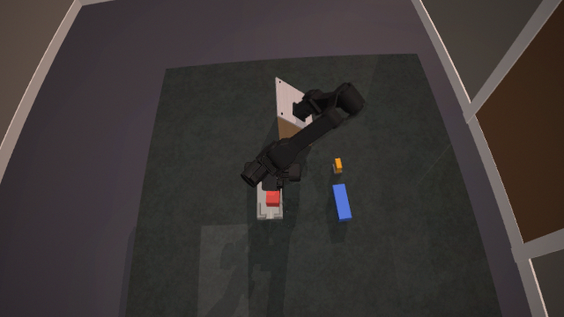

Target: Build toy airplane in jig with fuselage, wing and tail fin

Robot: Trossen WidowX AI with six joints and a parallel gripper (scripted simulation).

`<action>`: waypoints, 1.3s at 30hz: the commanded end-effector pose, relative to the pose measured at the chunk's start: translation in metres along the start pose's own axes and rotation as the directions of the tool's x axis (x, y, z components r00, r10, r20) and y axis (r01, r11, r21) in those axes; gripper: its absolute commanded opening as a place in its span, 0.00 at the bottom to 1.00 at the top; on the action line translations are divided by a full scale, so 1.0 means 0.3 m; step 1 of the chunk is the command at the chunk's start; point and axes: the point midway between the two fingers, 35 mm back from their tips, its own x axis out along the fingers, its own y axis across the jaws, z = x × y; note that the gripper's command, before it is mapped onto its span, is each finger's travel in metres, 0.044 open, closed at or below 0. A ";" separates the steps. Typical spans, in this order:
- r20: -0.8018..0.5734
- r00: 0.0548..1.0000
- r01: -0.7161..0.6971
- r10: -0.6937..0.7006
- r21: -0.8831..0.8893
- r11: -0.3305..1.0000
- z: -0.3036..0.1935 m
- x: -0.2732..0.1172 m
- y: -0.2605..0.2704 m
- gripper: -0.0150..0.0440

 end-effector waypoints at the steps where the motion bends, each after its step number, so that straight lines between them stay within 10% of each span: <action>1: -0.002 1.000 0.002 -0.002 0.000 1.000 -0.018 0.019 -0.042 0.25; 8: -0.003 1.000 0.001 -0.001 -0.006 1.000 -0.040 0.047 -0.090 0.25; 16: -0.003 1.000 0.001 -0.001 -0.006 1.000 -0.040 0.047 -0.090 0.59; 39: -0.003 1.000 0.001 -0.001 -0.006 1.000 -0.040 0.081 -0.097 0.59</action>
